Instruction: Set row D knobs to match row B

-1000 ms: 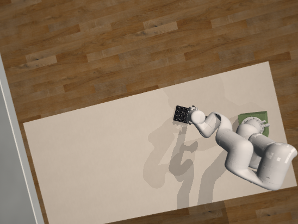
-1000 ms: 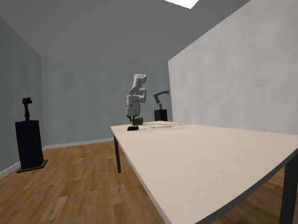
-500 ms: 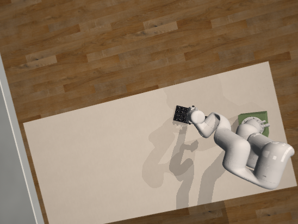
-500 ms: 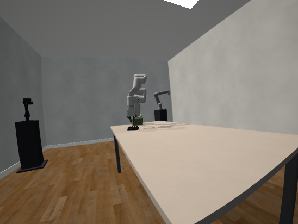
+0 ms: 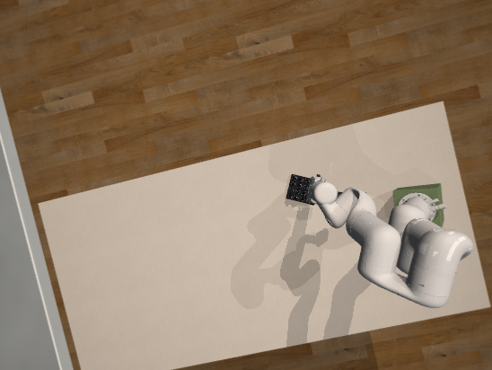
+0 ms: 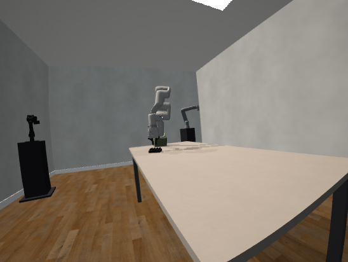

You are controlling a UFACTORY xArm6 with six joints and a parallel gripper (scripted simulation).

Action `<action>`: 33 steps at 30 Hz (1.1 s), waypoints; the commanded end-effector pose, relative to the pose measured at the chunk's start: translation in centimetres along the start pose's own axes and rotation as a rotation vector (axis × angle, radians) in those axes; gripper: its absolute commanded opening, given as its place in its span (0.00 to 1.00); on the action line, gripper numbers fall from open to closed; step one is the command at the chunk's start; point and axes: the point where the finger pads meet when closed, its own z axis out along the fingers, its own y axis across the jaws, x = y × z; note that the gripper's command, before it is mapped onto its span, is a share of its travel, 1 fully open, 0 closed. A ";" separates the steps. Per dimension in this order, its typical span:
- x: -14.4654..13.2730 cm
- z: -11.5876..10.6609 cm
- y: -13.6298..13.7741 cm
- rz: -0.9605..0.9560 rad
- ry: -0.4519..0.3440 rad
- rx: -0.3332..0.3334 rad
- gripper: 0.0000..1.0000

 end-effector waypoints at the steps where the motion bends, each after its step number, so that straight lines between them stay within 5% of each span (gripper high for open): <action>1: -0.2 0.6 0.0 0.000 -0.004 -0.002 0.19; 33: -0.1 1.9 0.0 0.000 -0.004 -0.002 0.19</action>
